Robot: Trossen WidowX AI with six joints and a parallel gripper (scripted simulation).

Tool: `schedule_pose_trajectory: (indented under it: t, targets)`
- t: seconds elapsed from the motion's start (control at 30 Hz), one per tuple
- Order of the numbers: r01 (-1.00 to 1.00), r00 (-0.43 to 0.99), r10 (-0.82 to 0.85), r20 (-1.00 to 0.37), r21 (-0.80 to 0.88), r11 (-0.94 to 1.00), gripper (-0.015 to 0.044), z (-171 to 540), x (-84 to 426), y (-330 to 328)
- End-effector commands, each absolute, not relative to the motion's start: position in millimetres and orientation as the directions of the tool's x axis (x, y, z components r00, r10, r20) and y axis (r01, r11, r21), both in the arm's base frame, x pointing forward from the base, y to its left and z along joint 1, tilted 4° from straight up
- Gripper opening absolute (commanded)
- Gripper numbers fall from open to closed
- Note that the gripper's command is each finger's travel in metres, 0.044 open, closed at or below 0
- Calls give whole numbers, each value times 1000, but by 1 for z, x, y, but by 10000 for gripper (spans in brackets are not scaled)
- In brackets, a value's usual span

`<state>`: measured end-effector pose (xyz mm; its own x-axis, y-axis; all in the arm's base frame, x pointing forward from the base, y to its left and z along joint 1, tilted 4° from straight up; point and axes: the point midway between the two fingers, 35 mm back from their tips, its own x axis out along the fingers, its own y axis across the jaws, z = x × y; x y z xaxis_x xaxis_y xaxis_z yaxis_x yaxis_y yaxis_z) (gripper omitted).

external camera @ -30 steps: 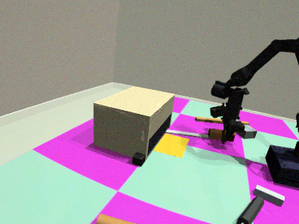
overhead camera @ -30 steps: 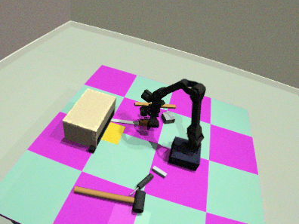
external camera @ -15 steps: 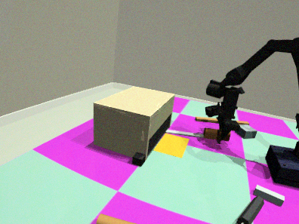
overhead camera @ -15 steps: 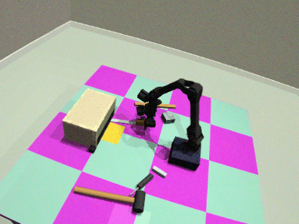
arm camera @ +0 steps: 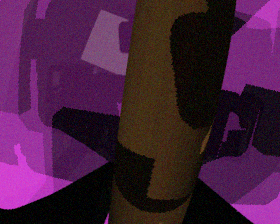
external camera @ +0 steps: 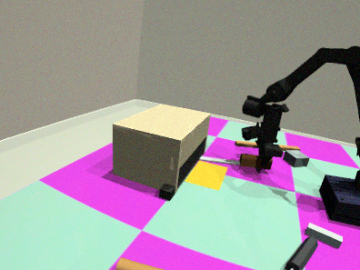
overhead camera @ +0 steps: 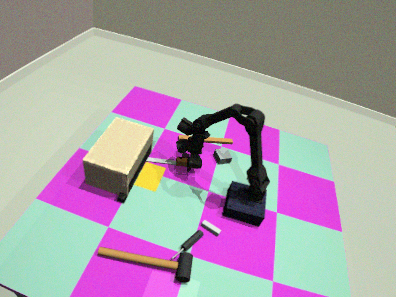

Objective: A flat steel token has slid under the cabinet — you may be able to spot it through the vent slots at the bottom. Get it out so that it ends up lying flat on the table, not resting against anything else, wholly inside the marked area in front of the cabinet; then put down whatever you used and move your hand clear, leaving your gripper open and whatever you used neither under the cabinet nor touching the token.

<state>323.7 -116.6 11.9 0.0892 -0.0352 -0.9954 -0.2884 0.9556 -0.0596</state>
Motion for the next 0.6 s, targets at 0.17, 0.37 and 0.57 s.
schedule_pose_trajectory:
  t: [0.17, 0.37, 0.57]
  targets:
    - [-285, 93, -35, -995, -60, 956, 0, 13, 337, -112]
    - [-285, 93, -35, -995, -60, 956, 0, 14, 344, -110]
    - [-285, 94, -35, -995, -60, 956, 0, 15, 351, -108]
